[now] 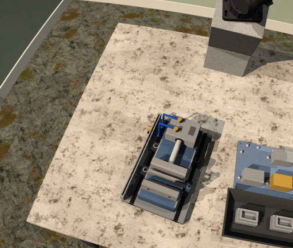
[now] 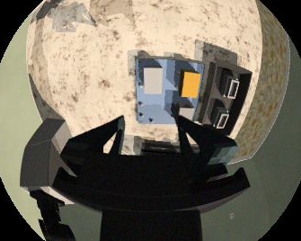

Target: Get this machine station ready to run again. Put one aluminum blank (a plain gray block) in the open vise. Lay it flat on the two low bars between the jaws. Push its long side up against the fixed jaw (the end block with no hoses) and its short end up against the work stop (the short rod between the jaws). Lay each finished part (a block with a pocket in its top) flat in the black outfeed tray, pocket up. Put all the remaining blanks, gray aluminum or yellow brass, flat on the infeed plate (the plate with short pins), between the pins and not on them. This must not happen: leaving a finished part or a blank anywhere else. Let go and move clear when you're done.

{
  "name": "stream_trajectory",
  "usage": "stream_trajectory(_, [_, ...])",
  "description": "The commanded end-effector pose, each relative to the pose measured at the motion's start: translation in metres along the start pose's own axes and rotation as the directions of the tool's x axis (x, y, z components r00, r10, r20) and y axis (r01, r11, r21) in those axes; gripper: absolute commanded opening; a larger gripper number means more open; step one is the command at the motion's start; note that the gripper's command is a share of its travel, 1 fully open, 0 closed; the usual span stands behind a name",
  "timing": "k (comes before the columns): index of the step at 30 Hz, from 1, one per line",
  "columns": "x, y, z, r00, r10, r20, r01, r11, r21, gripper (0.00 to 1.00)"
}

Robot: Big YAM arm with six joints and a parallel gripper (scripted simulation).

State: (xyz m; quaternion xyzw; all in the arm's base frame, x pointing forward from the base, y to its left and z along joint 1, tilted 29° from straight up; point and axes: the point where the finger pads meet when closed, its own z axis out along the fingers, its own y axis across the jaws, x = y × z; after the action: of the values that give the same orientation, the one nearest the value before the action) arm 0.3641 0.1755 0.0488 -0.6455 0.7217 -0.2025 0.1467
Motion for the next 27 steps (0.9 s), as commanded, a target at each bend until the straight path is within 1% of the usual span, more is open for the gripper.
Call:
stream_trajectory(1, [-0.011, -0.01, -0.005, 1.0, -0.012, 0.026, 0.011, 1.0, 0.022, 0.64])
stream_trajectory(6, [-0.011, -0.01, -0.004, 1.0, -0.012, 0.025, 0.011, 1.0, 0.021, 0.64])
stream_trajectory(11, [-0.007, -0.009, 0.004, 1.0, -0.008, 0.017, 0.008, 1.0, 0.015, 0.64])
stream_trajectory(20, [-0.001, -0.003, 0.03, 1.0, -0.005, 0.005, 0.005, 1.0, 0.002, 0.64])
stream_trajectory(22, [-0.001, -0.003, 0.03, 1.0, -0.005, 0.005, 0.005, 1.0, 0.002, 0.64])
stream_trajectory(27, [0.001, -0.002, 0.049, 1.0, -0.005, 0.002, 0.005, 1.0, -0.001, 0.64])
